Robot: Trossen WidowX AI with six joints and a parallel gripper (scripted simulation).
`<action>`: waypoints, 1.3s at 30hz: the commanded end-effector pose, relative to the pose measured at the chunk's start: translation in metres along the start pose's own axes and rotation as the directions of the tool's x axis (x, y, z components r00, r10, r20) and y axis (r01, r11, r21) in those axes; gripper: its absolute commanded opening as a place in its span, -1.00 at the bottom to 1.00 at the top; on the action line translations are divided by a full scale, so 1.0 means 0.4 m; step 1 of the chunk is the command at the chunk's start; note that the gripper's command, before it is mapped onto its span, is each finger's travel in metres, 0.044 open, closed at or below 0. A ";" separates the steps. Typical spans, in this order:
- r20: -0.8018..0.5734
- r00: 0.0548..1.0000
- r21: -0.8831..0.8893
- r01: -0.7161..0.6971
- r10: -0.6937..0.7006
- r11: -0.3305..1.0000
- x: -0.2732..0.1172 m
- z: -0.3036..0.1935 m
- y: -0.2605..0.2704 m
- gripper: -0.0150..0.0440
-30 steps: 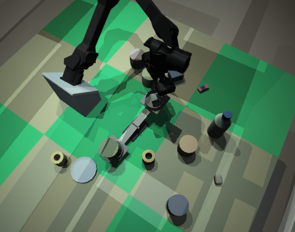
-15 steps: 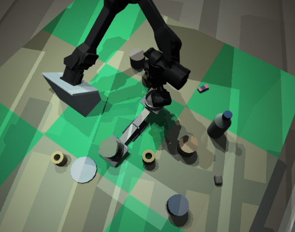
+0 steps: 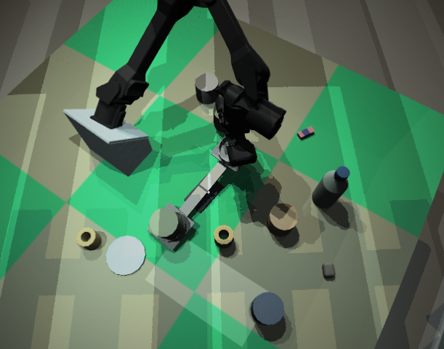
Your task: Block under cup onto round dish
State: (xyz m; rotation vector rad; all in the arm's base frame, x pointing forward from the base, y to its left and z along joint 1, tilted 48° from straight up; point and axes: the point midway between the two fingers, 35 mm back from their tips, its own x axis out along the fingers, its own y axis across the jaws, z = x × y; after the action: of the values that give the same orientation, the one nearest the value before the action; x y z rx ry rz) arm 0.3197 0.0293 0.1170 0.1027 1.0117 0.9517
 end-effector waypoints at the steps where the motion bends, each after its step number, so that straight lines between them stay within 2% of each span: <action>1: 0.001 1.000 0.007 -0.005 0.005 1.000 0.015 -0.003 0.002 0.39; 9: 0.003 1.000 0.007 -0.006 0.006 1.000 0.041 -0.003 0.004 0.39; 13: 0.003 1.000 0.007 -0.006 0.006 1.000 0.041 -0.003 0.004 0.03; 19: 0.003 1.000 0.007 -0.006 0.006 1.000 0.041 -0.003 0.004 -0.10; 23: 0.001 1.000 0.007 -0.004 0.004 1.000 0.021 -0.002 0.000 -0.46; 24: 0.000 1.000 0.007 -0.003 0.003 1.000 0.007 -0.001 -0.002 -0.49; 39: -0.002 1.000 0.009 -0.004 0.004 1.000 -0.193 -0.004 0.000 -0.49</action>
State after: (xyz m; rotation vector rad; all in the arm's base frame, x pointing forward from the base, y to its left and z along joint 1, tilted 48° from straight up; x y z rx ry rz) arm 0.3065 -0.0191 0.1599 0.1183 1.0217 0.9516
